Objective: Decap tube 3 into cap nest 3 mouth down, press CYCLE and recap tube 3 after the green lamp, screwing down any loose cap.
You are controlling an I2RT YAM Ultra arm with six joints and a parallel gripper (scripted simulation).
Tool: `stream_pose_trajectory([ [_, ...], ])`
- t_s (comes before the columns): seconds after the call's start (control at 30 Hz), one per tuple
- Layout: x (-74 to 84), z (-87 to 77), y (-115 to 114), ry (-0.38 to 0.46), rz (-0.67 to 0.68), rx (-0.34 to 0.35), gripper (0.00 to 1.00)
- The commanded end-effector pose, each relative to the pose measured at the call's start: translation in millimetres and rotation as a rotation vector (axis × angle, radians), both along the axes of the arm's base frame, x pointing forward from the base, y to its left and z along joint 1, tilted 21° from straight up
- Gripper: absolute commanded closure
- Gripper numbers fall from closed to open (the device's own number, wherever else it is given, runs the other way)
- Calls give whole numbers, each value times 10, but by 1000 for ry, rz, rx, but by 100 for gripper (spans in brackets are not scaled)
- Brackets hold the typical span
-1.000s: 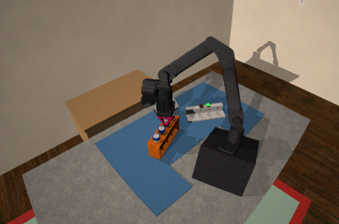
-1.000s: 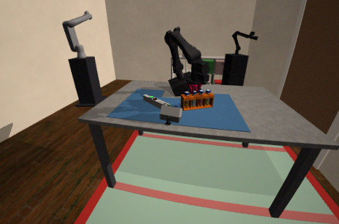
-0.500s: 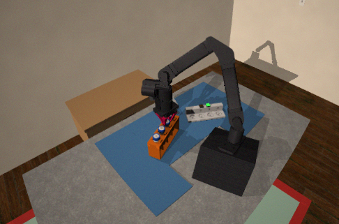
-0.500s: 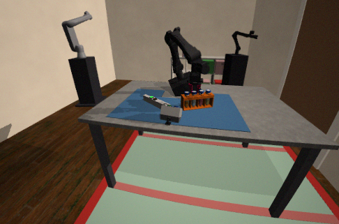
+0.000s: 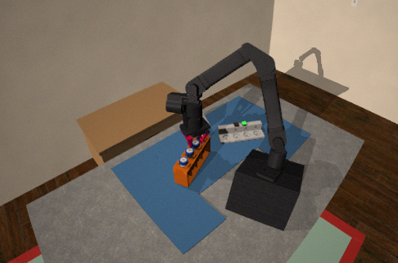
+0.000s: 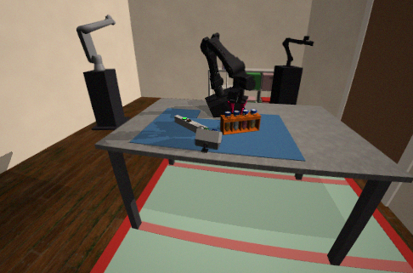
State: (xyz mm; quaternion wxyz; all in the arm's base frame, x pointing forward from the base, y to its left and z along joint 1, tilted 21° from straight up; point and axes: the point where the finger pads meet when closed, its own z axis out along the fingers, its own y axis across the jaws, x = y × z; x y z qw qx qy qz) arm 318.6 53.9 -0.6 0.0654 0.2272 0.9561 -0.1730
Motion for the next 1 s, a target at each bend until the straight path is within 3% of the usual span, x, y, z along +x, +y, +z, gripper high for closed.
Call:
stream_pose_trajectory([
  [0.0,16,21,11,-13,-10,3,51],
  [0.2,16,21,12,-13,-10,3,51],
  [0.77,-9,440,174,-13,-10,3,51],
  [0.97,-9,449,178,-13,-10,3,51],
])
